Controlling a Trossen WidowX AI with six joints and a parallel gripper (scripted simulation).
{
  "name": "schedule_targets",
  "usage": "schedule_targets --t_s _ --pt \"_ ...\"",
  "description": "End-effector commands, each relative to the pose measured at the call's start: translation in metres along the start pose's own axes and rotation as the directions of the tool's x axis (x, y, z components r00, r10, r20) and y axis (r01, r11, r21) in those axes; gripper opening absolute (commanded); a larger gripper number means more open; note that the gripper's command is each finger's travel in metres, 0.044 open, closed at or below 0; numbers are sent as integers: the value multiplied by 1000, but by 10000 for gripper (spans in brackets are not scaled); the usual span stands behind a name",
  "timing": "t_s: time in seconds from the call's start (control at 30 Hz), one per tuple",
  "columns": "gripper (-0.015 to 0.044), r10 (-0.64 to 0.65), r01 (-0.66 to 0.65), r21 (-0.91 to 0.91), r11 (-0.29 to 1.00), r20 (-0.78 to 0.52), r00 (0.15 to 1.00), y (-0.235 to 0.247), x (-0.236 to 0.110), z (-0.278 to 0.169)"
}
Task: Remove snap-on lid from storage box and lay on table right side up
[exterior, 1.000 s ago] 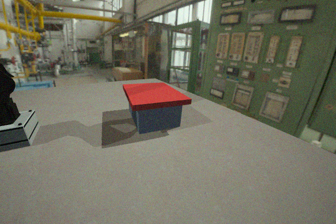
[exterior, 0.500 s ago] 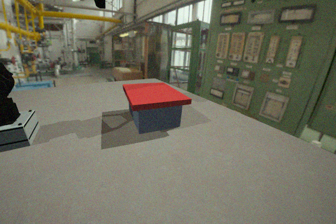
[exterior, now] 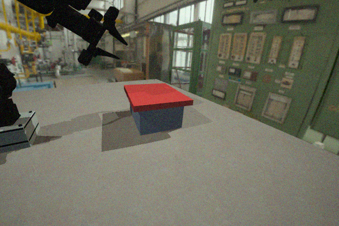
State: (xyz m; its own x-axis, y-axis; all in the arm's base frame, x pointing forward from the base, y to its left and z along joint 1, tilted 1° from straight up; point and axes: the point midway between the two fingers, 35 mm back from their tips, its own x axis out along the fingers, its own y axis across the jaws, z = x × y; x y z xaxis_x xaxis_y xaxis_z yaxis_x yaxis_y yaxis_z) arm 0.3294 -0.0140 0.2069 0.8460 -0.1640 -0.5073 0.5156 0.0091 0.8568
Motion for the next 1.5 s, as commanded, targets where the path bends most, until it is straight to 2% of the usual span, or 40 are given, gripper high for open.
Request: schedule_targets --t_s 0.0,0.47,0.67,1.47 --pt "235 -126 128 71 989 -34 992 -45 6 2" --pt "235 -151 154 85 984 -40 988 -55 8 2" --pt "235 -152 155 85 984 -40 988 -97 34 -2" --pt "235 -151 154 84 984 -39 988 -99 62 -3"
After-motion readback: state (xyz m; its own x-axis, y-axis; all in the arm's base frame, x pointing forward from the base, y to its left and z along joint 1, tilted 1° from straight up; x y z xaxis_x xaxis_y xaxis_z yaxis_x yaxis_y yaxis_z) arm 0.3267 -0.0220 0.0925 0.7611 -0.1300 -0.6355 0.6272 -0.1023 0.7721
